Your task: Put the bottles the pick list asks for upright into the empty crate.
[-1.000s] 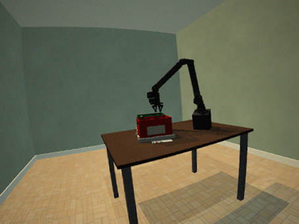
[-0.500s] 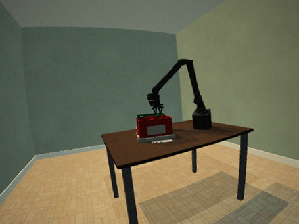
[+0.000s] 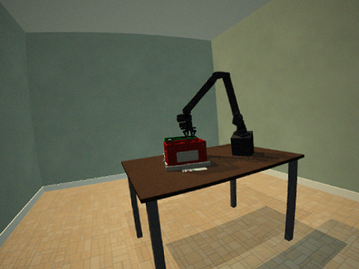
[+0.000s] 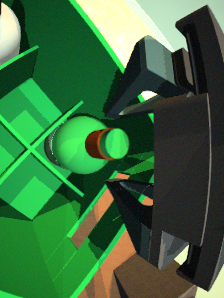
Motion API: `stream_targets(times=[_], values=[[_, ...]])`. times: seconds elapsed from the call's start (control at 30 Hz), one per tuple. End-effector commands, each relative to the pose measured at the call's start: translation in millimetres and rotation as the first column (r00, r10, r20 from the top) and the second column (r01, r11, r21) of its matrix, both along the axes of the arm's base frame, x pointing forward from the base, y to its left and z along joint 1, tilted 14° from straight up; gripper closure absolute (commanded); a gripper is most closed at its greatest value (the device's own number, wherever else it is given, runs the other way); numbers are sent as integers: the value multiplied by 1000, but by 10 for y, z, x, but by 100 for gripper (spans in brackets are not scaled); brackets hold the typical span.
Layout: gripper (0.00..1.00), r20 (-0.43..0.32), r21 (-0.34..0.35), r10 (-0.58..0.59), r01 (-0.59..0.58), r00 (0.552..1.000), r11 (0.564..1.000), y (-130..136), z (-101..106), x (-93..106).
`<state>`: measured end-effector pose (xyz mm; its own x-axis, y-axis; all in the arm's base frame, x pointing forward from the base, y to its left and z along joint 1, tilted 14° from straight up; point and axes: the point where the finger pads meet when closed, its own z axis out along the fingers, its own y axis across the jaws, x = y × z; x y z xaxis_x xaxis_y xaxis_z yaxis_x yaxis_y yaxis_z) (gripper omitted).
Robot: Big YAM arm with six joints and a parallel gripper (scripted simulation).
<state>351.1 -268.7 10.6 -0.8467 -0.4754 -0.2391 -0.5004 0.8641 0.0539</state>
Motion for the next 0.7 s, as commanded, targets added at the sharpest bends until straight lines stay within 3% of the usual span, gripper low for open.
stream_targets(times=[0.0,0.1,0.13,0.2,0.37,0.5,0.67], values=[[39,-1,0,3,-3,1000,1000,55,-84,66],[39,-1,0,3,-3,1000,1000,57,-98,68],[39,29,-27,3,-3,1000,1000,-13,38,151],[39,0,-1,3,-3,1000,1000,62,-134,77],[39,-1,0,3,-3,1000,1000,73,-174,79],[39,24,-22,0,0,1000,1000,-49,-26,126],[39,24,-22,0,0,1000,1000,-48,-27,126]])
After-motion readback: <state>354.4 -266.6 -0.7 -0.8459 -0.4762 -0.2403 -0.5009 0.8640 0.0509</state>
